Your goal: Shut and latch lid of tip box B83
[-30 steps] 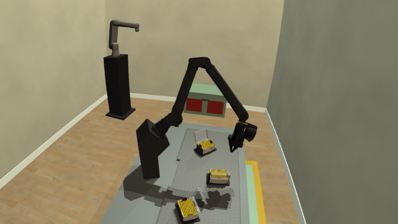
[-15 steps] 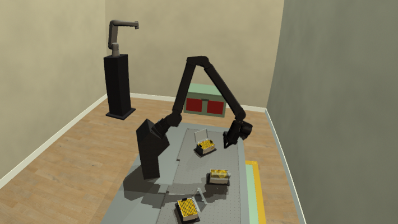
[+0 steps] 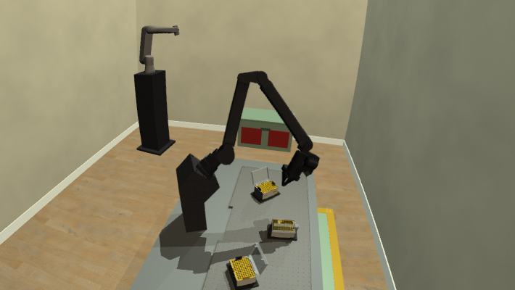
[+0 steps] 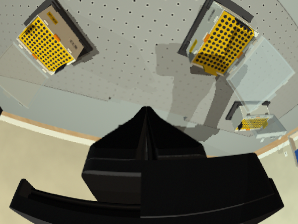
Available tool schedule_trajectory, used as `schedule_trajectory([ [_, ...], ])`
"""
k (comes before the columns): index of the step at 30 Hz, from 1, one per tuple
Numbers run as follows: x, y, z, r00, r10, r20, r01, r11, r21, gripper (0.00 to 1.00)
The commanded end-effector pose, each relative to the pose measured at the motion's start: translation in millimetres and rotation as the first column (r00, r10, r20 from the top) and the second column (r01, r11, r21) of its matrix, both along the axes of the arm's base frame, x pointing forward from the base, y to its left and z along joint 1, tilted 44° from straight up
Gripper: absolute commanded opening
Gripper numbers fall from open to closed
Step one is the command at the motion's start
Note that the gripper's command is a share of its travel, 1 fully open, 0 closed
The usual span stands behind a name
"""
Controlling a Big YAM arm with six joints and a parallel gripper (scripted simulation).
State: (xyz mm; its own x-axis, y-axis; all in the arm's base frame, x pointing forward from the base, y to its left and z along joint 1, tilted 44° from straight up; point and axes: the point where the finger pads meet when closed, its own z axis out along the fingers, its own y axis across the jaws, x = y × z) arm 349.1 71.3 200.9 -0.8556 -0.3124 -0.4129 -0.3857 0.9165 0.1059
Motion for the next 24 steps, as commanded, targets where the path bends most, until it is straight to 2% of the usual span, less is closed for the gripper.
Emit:
schedule_trajectory([
  [1, -17.7, 12, 1, 0.999, 0.0, -0.032, -0.001, 1.0, -0.017, 0.0],
  [2, -8.5, 17, 8, 0.999, 0.01, -0.039, -0.011, 0.999, -0.034, 0.0],
  [3, -24.4, 18, 0, 0.999, 0.01, -0.045, -0.011, 0.999, -0.035, 0.0],
  [5, -32.4, 24, -4, 0.999, 0.01, -0.047, -0.011, 0.999, -0.035, 0.0],
  [6, -36.5, 27, -4, 0.998, 0.022, -0.063, -0.026, 0.998, -0.061, 0.0],
  [7, -30.2, 32, 12, 0.999, 0.031, -0.039, -0.034, 0.997, -0.073, 0.0],
  [8, -44.5, 32, -7, 0.997, 0.031, -0.076, -0.037, 0.996, -0.082, 0.0],
  [9, -48.4, 35, -8, 0.997, 0.031, -0.076, -0.037, 0.996, -0.082, 0.0],
  [11, -48.4, 35, -8, 0.997, 0.031, -0.076, -0.037, 0.996, -0.082, 0.0],
  [12, -40.2, 41, -2, 0.995, 0.042, -0.085, -0.052, 0.993, -0.108, 0.0],
  [13, -44.6, 44, -3, 0.994, 0.051, -0.096, -0.064, 0.989, -0.13, 0.0],
  [14, -61.2, 42, -10, 0.994, 0.051, -0.098, -0.064, 0.989, -0.13, 0.0],
  [16, -69.5, 47, -13, 0.994, 0.051, -0.099, -0.064, 0.989, -0.13, 0.0],
  [18, -78.5, 50, -14, 0.991, 0.072, -0.115, -0.092, 0.979, -0.181, 0.0],
  [21, -91.1, 56, -17, 0.991, 0.072, -0.115, -0.092, 0.979, -0.181, 0.0],
  [23, -86.5, 58, -9, 0.992, 0.073, -0.099, -0.089, 0.981, -0.174, 0.0],
  [24, -75.4, 61, -21, 0.992, 0.063, -0.108, -0.081, 0.981, -0.178, 0.0],
])
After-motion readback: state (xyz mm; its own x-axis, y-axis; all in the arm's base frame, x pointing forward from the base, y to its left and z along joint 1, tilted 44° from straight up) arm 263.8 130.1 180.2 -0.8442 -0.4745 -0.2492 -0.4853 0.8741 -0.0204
